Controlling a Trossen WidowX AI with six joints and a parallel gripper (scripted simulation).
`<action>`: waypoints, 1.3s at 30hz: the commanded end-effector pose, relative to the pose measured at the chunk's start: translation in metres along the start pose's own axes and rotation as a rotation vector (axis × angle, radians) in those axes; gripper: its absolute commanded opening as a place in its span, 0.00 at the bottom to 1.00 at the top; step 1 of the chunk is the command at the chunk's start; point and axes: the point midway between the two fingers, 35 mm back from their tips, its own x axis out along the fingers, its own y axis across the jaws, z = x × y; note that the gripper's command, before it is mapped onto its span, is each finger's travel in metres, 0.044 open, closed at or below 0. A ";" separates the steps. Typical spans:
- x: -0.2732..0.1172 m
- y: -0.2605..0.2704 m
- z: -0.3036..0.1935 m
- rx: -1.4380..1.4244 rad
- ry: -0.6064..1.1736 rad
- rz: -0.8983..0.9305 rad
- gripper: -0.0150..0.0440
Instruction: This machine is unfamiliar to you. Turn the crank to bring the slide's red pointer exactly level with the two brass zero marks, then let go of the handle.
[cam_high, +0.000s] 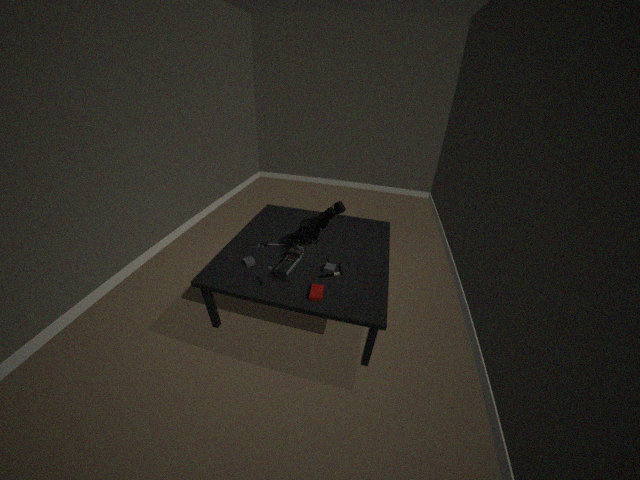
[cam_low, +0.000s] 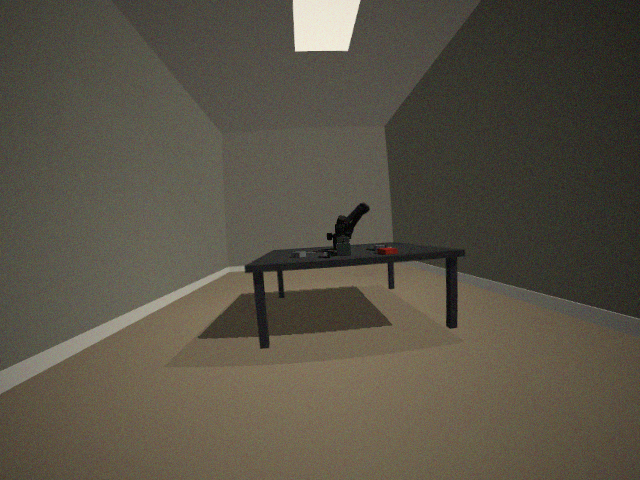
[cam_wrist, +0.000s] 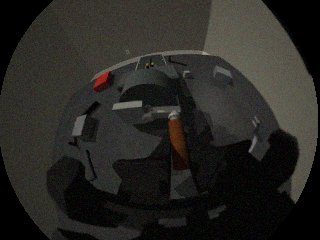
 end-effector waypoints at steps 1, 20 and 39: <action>0.007 0.001 -0.007 0.002 0.013 -0.006 0.25; 0.017 0.012 -0.016 0.003 0.014 -0.005 0.25; 0.020 0.023 -0.019 0.003 0.014 -0.004 0.25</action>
